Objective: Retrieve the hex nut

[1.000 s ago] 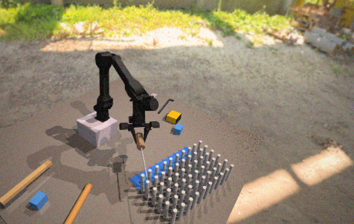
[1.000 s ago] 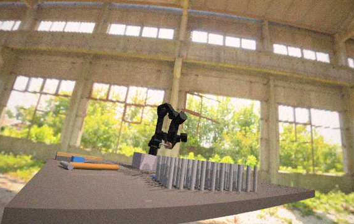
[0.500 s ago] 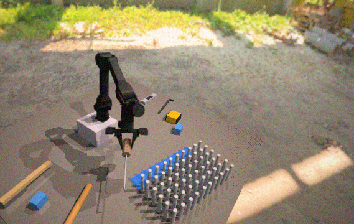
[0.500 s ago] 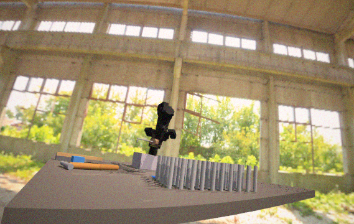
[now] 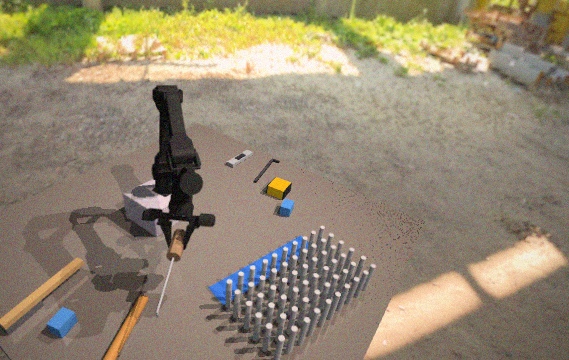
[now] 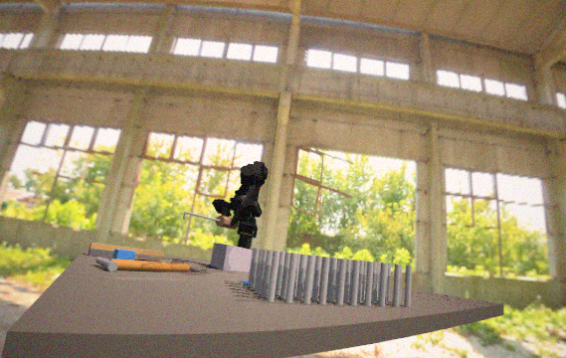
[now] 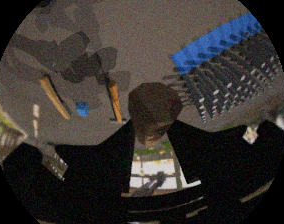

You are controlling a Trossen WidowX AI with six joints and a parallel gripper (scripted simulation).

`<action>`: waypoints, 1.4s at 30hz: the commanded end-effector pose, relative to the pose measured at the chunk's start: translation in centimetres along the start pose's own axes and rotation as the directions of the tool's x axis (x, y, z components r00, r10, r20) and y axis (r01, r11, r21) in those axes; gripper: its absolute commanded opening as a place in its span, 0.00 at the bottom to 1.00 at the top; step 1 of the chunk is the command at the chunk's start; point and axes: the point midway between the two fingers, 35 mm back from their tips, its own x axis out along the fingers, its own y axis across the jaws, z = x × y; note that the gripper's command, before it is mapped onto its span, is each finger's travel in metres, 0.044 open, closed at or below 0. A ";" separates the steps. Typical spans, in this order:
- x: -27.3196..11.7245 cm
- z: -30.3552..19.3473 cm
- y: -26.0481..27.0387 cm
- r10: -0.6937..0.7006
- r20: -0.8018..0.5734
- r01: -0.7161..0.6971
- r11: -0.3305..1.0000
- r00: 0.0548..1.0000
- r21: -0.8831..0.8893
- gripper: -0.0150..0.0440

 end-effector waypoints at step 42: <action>3.7 0.8 -0.5 -0.009 -0.013 0.009 1.000 1.000 -0.003 0.25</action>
